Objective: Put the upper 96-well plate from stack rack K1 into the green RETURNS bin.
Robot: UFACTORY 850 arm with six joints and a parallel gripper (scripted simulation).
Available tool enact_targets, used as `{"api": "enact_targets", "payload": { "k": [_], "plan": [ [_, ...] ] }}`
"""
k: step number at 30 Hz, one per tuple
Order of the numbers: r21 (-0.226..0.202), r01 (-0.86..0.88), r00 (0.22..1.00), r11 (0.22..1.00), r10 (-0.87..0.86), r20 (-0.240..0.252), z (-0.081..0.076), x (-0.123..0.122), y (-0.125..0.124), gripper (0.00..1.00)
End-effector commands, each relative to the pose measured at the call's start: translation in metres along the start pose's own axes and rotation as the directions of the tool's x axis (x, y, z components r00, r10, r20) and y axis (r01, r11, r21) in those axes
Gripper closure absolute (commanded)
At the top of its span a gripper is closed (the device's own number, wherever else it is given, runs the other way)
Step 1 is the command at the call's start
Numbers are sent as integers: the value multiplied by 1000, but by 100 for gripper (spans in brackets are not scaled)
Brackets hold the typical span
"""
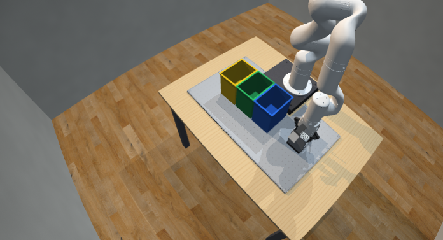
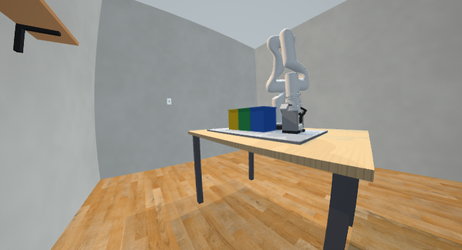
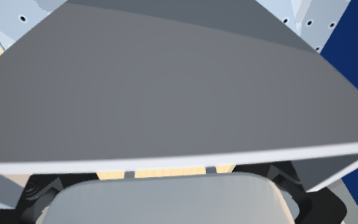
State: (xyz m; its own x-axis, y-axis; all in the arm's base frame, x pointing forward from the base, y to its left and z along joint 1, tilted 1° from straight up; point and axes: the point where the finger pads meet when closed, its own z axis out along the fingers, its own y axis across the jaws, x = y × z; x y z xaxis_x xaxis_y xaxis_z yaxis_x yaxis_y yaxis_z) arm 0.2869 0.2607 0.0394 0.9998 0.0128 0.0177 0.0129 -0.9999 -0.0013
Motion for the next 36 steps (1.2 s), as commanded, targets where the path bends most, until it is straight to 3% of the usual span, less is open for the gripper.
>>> {"api": "enact_targets", "payload": {
  "k": [1,36],
  "plan": [
    [0,0,1000,1000,0,-2,2,0,0,0],
    [0,0,1000,1000,0,-2,19,0,0,0]
  ]
}}
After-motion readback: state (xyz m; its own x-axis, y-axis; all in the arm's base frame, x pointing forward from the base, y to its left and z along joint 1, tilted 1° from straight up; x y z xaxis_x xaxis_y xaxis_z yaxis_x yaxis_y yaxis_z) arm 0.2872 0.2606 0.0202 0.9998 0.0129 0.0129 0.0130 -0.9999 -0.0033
